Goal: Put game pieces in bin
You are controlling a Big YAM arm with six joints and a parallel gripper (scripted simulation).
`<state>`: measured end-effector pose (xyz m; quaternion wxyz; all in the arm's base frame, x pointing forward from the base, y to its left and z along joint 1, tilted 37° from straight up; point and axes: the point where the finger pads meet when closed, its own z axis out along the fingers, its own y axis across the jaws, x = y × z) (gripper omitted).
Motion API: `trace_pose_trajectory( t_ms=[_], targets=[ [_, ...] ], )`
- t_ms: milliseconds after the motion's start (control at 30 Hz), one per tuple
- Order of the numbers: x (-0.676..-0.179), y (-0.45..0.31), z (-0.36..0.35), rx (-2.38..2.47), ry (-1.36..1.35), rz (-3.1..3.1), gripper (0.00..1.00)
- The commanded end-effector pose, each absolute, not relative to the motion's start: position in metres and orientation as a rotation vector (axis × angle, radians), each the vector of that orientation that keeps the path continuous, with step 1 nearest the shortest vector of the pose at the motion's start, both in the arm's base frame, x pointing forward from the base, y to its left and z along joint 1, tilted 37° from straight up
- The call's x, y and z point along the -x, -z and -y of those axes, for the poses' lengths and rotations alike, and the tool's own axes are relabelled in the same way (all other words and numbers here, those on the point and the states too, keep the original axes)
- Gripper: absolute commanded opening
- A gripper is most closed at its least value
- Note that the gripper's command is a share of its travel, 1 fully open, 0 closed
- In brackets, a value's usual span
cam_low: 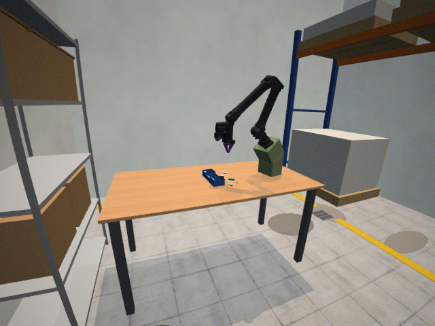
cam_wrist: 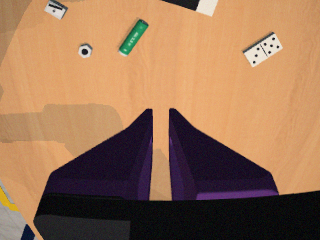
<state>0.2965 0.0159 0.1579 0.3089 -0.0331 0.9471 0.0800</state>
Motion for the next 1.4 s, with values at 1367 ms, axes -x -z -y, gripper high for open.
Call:
trace_pose_trajectory(
  t_ms=[1367],
  targets=[
    [-0.407,-0.143,0.031,0.143,-0.173,-2.458,0.08]
  ],
)
